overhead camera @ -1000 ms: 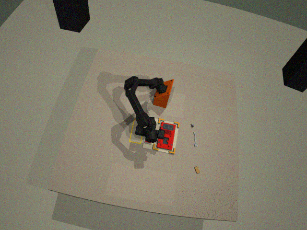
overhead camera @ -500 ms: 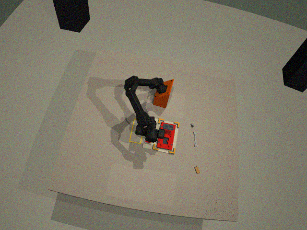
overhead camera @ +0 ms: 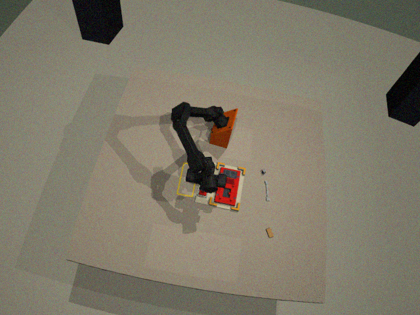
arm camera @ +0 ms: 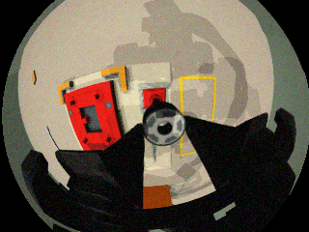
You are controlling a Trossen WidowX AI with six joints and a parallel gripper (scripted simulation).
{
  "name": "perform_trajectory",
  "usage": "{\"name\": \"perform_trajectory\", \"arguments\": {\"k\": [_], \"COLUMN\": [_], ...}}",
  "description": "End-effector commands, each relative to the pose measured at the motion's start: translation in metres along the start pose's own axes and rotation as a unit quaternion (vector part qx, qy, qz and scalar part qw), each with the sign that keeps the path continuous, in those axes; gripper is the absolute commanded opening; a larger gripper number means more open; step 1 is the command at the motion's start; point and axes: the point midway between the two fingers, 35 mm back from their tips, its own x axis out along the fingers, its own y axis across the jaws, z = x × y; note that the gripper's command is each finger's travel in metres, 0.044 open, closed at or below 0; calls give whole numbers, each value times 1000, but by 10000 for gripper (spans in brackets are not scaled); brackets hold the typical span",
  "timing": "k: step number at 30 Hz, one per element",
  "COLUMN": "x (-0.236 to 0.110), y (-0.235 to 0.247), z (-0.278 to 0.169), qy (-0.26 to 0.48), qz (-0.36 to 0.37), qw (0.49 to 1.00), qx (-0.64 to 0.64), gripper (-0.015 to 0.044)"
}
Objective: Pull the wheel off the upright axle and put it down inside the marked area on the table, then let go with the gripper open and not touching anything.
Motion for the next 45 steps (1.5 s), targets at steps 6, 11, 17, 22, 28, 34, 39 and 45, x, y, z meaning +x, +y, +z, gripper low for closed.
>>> {"name": "perform_trajectory", "arguments": {"k": [6,11,17,22,28,34,39,45], "x": [-11,-14,-16,-17,-18,-15,0,15], "y": [-5,-25,-48,-66,-86,-91,-91,-90], "z": [-4,-13,-26,-38,-53,-57,-57,-55], "qy": [-5,-6,-7,-7,-8,-8,-8,-8], "qz": [1,2,3,3,3,2,2,3], "qw": [1000,1000,1000,1000,1000,1000,1000,1000], "qx": [0,1,2,3,5,5,5,5], "gripper": [0,0,0,0,0,0,0,0]}}
